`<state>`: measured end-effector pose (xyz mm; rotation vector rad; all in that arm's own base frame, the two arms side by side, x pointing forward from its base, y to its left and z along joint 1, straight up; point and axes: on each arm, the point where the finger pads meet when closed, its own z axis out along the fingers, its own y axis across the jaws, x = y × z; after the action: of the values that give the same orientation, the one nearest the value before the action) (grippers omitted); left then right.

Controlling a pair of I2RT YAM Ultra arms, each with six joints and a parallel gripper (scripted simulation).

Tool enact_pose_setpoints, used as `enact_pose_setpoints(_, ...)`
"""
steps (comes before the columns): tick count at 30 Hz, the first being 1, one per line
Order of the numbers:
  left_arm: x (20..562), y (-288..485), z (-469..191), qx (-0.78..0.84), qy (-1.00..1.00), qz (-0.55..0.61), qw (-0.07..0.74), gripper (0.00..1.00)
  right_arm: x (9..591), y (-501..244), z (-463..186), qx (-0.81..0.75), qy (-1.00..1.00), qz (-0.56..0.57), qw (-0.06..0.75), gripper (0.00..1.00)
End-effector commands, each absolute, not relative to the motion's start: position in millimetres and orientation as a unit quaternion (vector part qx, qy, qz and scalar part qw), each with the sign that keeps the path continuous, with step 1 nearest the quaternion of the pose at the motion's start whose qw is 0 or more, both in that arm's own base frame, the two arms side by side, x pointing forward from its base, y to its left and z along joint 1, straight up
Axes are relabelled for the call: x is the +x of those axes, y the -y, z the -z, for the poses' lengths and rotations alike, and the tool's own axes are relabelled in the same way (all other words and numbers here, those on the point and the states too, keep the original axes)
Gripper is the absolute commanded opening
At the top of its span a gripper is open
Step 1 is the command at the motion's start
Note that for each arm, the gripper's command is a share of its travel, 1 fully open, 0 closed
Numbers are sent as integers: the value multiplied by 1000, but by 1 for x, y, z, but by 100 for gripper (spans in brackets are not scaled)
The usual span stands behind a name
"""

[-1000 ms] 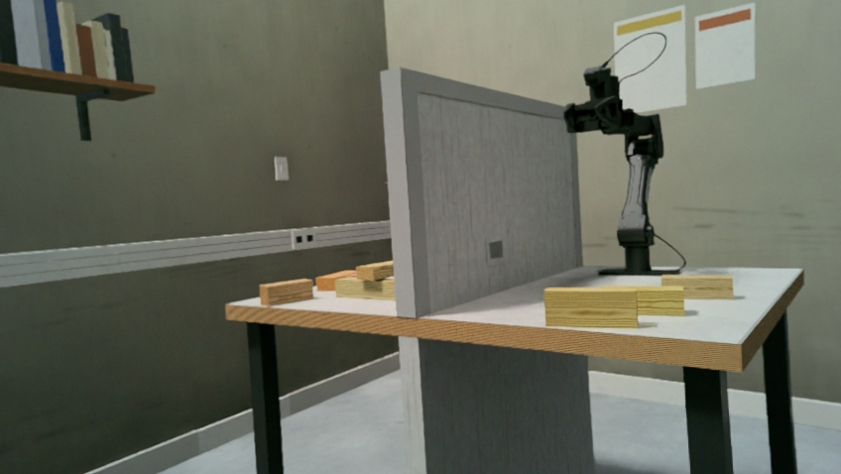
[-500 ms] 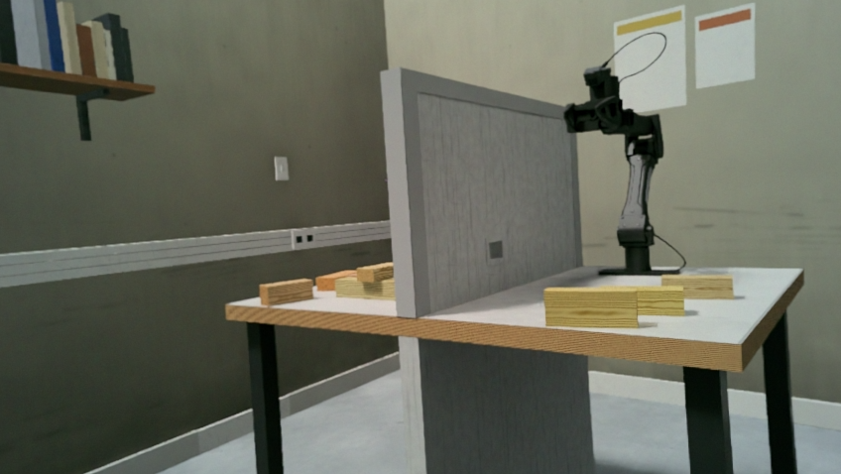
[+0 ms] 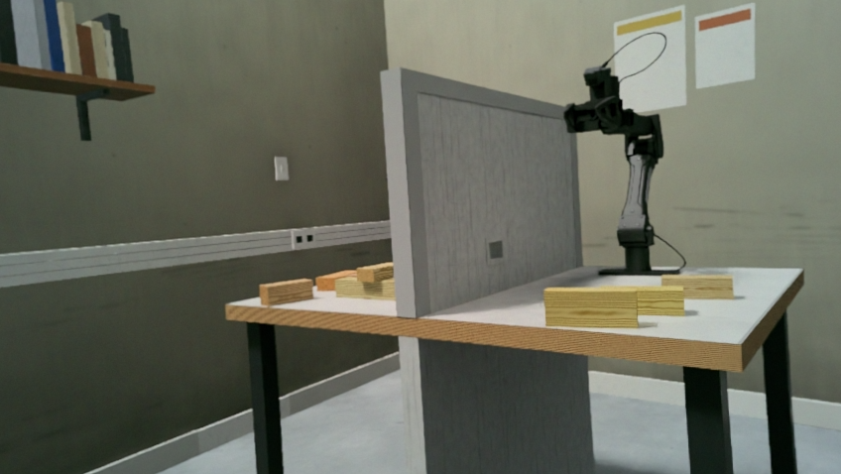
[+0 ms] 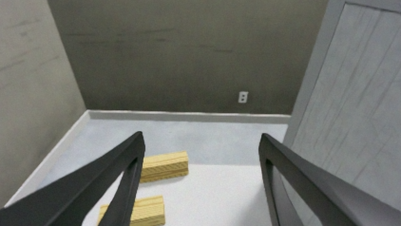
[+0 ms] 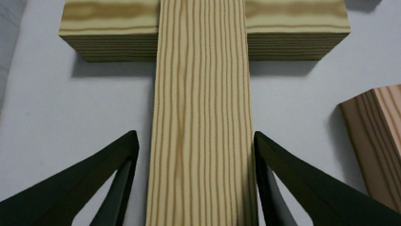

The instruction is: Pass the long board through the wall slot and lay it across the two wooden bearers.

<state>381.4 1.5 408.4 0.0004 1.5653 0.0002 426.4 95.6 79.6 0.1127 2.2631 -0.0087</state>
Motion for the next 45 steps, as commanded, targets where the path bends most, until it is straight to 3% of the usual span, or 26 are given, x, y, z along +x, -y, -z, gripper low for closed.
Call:
enact_pose_setpoints(1, 378, 2, -426, 4, -695, 0, 719, 74, 432, -98, -104, 54, -894, -3, 445, 74)
enact_pose_setpoints(6, 378, 2, -426, 4, -695, 0, 719, 74, 410, -95, -89, 50, -906, 8, 419, 74)
enact_pose_setpoints(18, 378, 2, -426, 4, -695, 0, 719, 74, 372, -96, -120, 49, -905, 6, 423, 74)
enact_pose_setpoints(32, 378, 2, -426, 4, -695, 0, 719, 74, 390, -98, -118, 51, -903, 5, 427, 74)
enact_pose_setpoints(33, 378, 3, -426, 4, -696, 0, 718, 74, 403, -95, -163, 60, -873, -19, 483, 74)
enact_pose_setpoints(45, 381, 1, -425, 2, -698, 1, 716, 74, 412, -66, -248, 19, -832, -40, 553, 74)
